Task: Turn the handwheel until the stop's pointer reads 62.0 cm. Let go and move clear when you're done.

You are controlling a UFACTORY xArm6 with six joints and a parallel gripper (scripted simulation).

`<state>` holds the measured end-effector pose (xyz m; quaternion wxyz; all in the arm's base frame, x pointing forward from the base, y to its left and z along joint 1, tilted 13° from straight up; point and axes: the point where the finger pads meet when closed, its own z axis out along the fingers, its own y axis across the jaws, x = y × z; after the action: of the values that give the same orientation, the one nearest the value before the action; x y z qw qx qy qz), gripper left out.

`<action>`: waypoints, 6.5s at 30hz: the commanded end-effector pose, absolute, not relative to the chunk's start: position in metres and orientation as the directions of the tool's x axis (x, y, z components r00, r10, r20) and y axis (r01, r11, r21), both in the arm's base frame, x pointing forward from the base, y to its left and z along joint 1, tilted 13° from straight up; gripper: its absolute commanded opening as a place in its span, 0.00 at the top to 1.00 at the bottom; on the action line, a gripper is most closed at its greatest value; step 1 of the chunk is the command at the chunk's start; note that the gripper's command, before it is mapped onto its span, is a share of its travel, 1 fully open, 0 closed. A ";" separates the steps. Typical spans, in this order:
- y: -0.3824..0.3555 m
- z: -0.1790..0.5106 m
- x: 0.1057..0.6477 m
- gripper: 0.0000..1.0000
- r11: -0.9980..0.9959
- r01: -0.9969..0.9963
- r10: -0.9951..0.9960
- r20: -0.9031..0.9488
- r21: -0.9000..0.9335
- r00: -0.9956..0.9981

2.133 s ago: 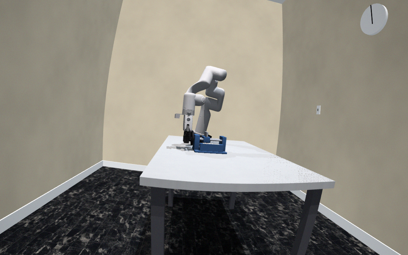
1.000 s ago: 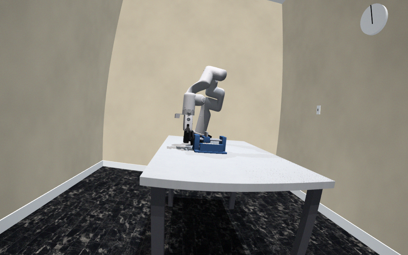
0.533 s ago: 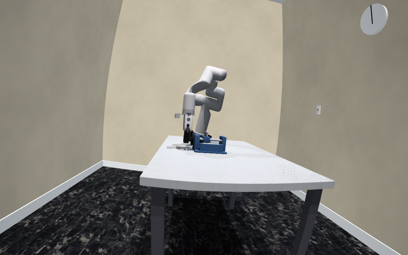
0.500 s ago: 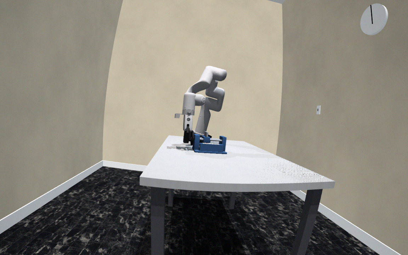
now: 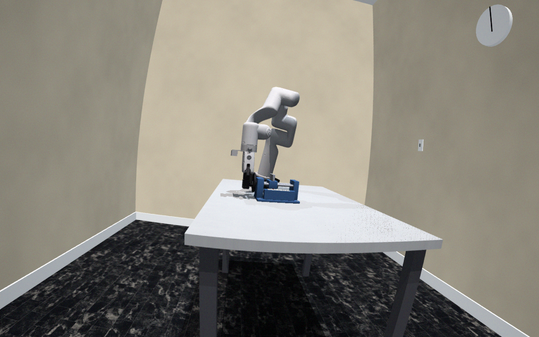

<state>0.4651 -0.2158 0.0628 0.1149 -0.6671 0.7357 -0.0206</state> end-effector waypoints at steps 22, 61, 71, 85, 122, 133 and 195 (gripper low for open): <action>-0.218 0.073 0.464 0.94 0.109 -0.977 -0.986 -0.141 -0.185 -0.084; -0.219 0.095 0.442 0.94 0.109 -0.977 -0.986 -0.141 -0.185 -0.084; -0.218 0.097 0.431 0.94 0.109 -0.977 -0.986 -0.141 -0.185 -0.084; -0.216 0.090 0.413 0.94 0.109 -0.977 -0.986 -0.141 -0.185 -0.084; -0.209 0.035 0.421 0.94 0.109 -0.977 -0.986 -0.141 -0.185 -0.084; -0.210 0.034 0.441 0.94 0.109 -0.977 -0.986 -0.141 -0.185 -0.084; -0.213 0.079 0.404 0.94 0.109 -0.977 -0.986 -0.141 -0.185 -0.084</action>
<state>0.4050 -0.2132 0.0810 0.1133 -0.6667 0.7365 -0.0167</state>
